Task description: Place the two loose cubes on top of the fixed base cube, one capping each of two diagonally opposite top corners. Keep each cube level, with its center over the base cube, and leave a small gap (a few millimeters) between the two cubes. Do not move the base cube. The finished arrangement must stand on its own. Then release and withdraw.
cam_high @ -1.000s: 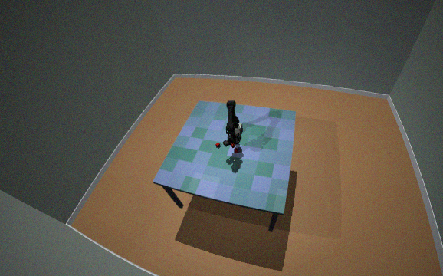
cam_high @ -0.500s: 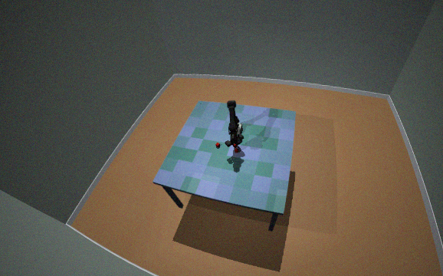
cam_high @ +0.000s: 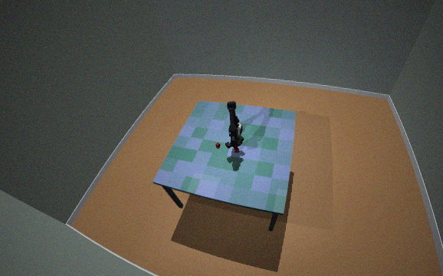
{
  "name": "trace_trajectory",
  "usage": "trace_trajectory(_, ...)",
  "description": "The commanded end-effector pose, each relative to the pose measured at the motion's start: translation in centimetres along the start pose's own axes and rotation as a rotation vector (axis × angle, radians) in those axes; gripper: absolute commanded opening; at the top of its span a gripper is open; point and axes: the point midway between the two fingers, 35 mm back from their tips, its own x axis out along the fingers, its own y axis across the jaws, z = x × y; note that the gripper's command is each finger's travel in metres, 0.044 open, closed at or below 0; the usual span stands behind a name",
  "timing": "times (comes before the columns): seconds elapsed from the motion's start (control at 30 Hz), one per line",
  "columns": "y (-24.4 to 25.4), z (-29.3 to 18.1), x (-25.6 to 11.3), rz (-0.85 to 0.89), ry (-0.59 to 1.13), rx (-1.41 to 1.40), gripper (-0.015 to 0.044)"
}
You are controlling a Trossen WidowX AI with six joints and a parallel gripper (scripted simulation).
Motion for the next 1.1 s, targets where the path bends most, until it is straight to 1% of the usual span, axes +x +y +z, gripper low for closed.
trace_trajectory(0.0,-0.02,-0.02,0.32,-0.002,0.000,0.007,0.0105)
trace_trajectory(0.7,-0.02,-0.03,0.47,-0.002,0.000,0.005,0.0105)
trace_trajectory(0.83,-0.02,-0.03,0.47,-0.002,0.000,0.005,0.0205)
trace_trajectory(1.0,-0.02,-0.03,0.47,-0.002,0.000,0.005,0.0205)
trace_trajectory(1.07,0.00,-0.02,-0.11,-0.001,0.000,0.002,0.0205)
